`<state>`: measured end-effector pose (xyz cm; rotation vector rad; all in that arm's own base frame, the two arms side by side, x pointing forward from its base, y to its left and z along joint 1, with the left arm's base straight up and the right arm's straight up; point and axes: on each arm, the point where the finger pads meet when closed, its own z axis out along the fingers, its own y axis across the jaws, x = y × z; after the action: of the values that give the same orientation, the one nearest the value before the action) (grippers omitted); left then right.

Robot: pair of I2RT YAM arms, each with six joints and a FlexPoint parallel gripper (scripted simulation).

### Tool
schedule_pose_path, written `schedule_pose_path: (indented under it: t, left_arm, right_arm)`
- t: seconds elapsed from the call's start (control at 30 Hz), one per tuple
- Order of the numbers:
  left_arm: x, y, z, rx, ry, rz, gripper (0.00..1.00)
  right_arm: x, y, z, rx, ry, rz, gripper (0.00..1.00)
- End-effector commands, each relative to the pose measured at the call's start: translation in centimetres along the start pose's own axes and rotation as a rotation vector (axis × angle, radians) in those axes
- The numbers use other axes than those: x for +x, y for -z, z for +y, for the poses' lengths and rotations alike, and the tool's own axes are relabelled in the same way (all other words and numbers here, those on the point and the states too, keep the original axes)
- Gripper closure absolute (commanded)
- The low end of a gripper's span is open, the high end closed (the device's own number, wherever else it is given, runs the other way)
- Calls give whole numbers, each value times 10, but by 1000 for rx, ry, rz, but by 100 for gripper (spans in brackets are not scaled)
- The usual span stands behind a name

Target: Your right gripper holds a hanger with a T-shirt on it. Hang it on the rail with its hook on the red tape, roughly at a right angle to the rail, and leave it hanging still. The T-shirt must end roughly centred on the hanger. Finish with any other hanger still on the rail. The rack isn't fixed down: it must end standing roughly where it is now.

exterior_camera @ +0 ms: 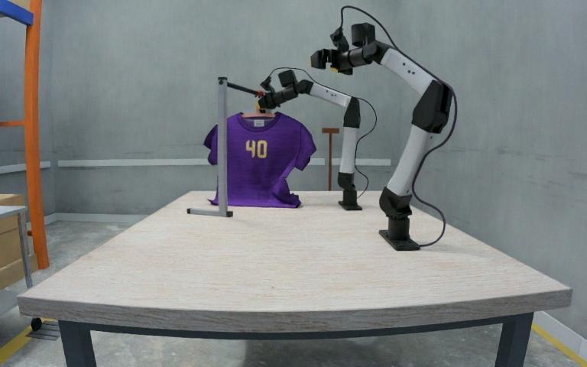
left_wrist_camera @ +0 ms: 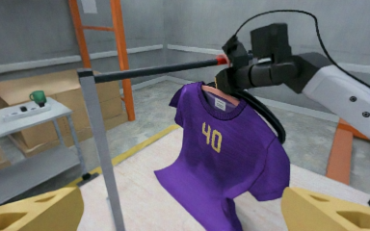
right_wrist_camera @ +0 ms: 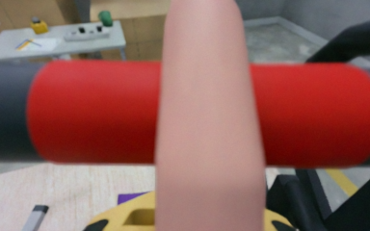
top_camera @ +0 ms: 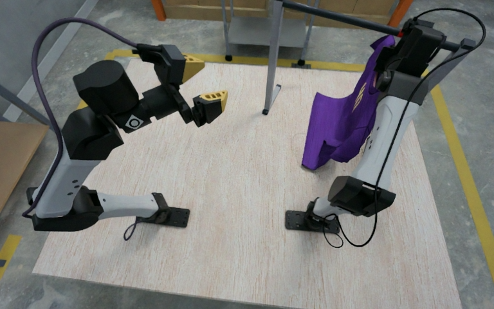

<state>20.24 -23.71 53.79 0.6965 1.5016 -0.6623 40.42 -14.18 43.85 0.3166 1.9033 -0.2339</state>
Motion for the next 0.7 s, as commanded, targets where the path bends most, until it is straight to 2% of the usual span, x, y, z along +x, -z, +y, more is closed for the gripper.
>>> schedule_pose_path:
  t: [0.0, 0.37, 0.5, 0.57, 0.63, 0.67]
  left_arm:
    - [-7, 4, -1, 1, 3, -21, 0]
    - [-7, 4, -1, 1, 3, -21, 0]
    - [-7, 4, -1, 1, 3, -21, 0]
    - [-7, 4, -1, 1, 3, -21, 0]
    - [-7, 4, -1, 1, 3, -21, 0]
    - [-7, 4, -1, 1, 3, -21, 0]
  right_arm:
    - [-19, 13, -1, -6, -8, -84, 100]
    - [-20, 14, -2, 0, -8, -87, 100]
    - [-12, 24, -2, 0, -16, -65, 56]
    - [-12, 24, -2, 0, -16, -65, 56]
    - [-17, 40, -3, 1, -12, -76, 35]
    - [-29, 52, -2, -4, -7, -109, 35]
